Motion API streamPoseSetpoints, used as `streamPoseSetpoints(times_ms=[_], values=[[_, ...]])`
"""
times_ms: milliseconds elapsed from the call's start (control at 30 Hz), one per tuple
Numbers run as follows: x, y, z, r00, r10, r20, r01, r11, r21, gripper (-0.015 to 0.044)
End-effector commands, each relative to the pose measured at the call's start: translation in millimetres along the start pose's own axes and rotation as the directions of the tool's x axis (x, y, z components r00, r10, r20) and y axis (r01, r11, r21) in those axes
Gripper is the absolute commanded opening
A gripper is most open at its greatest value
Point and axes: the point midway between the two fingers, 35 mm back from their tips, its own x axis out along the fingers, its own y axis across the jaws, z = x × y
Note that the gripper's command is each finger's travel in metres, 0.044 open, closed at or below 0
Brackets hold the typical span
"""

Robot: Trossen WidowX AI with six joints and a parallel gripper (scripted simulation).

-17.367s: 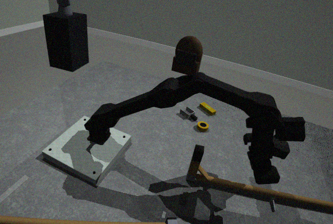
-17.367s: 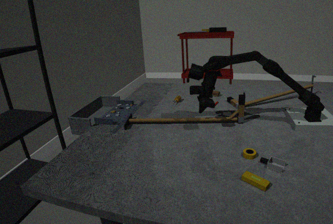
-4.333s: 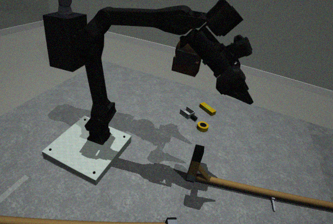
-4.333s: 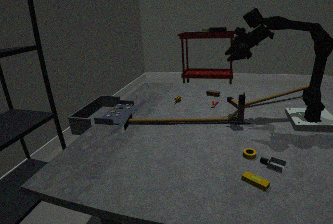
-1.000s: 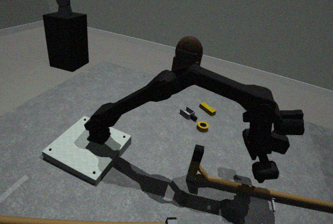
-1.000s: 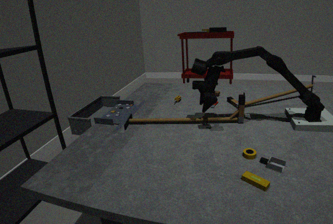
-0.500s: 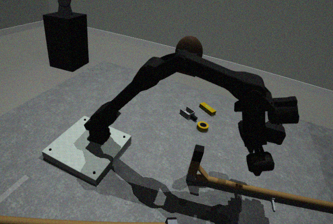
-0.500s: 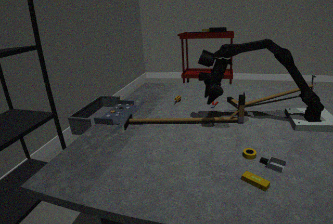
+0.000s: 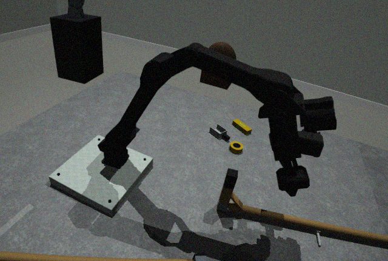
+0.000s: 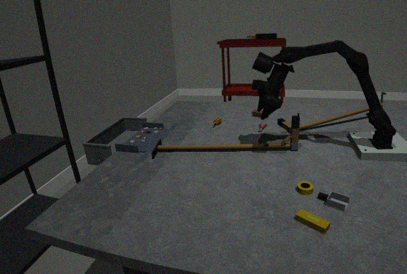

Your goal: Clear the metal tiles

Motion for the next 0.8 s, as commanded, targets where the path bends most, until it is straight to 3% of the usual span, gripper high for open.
streamPoseSetpoints(times_ms=[0, 767], values=[[-7.7, 0.1, -7.1, 1.000, 0.005, 0.008, -0.005, 1.000, -0.002, 0.0440], [-54.0, -1.5, -47.6, 0.996, -0.004, 0.084, 0.002, 1.000, 0.019, 0.0440]])
